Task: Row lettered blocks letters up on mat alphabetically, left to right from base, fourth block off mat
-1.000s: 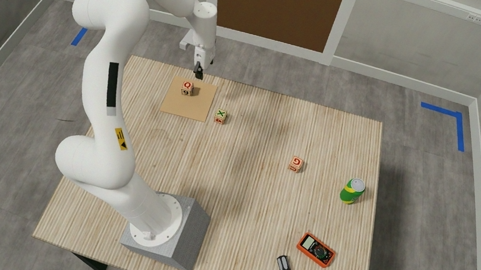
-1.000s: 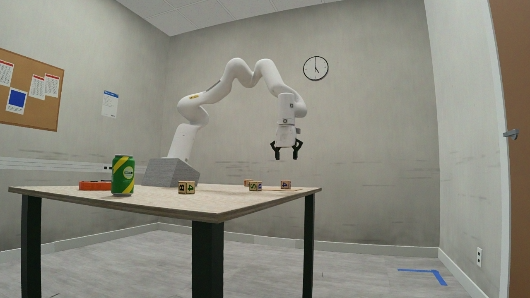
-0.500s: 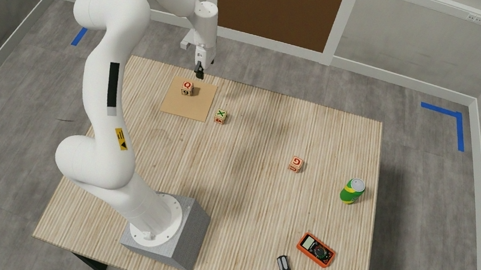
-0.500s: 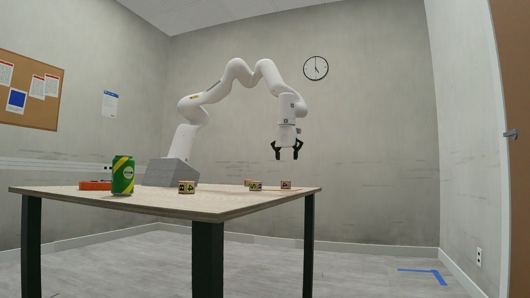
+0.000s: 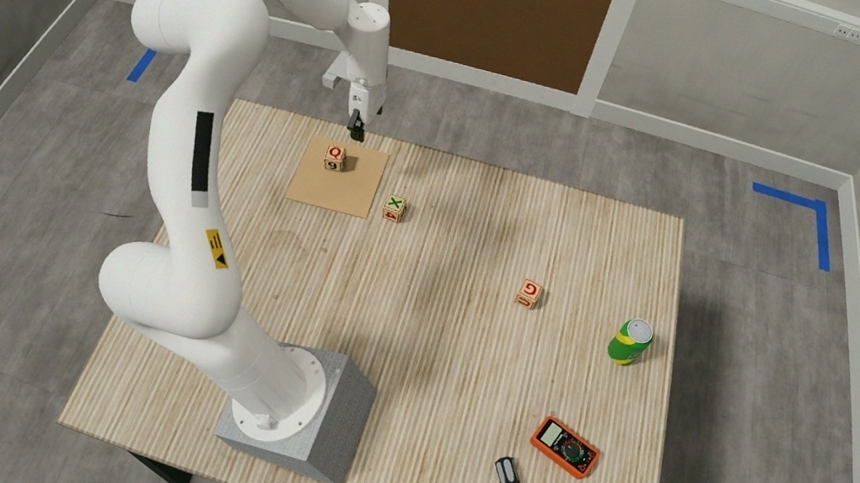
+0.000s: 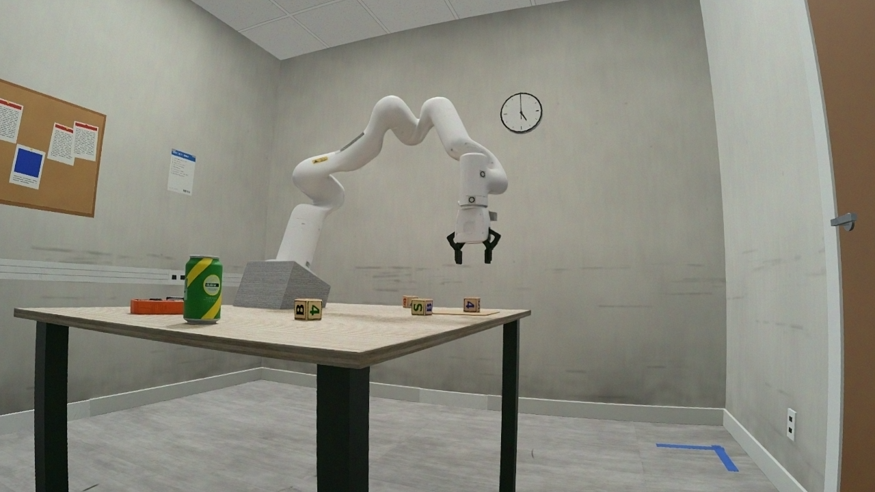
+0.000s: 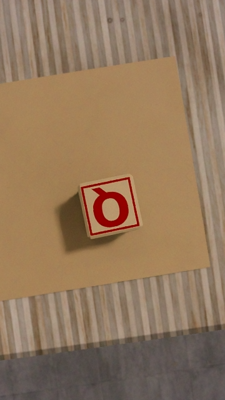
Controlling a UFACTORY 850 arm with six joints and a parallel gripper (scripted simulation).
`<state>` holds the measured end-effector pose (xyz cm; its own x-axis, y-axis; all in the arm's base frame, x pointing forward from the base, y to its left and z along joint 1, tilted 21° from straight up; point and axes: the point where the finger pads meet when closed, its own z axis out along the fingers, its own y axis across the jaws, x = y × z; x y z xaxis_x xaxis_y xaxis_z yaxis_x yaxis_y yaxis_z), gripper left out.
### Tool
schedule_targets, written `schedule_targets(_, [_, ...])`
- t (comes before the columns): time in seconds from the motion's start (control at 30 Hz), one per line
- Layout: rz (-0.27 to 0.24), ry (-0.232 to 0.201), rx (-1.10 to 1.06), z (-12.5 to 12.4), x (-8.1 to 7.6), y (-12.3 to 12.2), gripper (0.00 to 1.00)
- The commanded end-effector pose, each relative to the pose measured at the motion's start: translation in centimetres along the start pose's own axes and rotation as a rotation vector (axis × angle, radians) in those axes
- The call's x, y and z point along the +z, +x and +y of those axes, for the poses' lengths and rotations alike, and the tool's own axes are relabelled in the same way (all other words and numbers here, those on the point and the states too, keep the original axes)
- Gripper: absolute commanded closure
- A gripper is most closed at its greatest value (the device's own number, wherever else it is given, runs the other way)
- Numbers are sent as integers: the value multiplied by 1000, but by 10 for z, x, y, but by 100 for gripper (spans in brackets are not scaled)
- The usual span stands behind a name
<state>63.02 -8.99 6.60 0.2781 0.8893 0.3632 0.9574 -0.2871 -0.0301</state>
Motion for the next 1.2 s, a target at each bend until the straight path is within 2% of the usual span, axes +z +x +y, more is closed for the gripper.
schedule_targets(0.0, [0, -2, 0, 1, -1, 0, 0])
schedule_targets(0.53, [0, -2, 0, 1, -1, -2, 0])
schedule_targets(0.57, [-1, -3, 0, -2, -1, -16, 0])
schedule_targets(0.63, [-3, -3, 0, -13, 0, -63, 0])
schedule_targets(0.93, [-1, -2, 0, -61, 3, -179, 0])
schedule_targets(1.0, [-1, -2, 0, -66, 3, -188, 0])
schedule_targets(1.17, [-1, -2, 0, -66, 3, -188, 0])
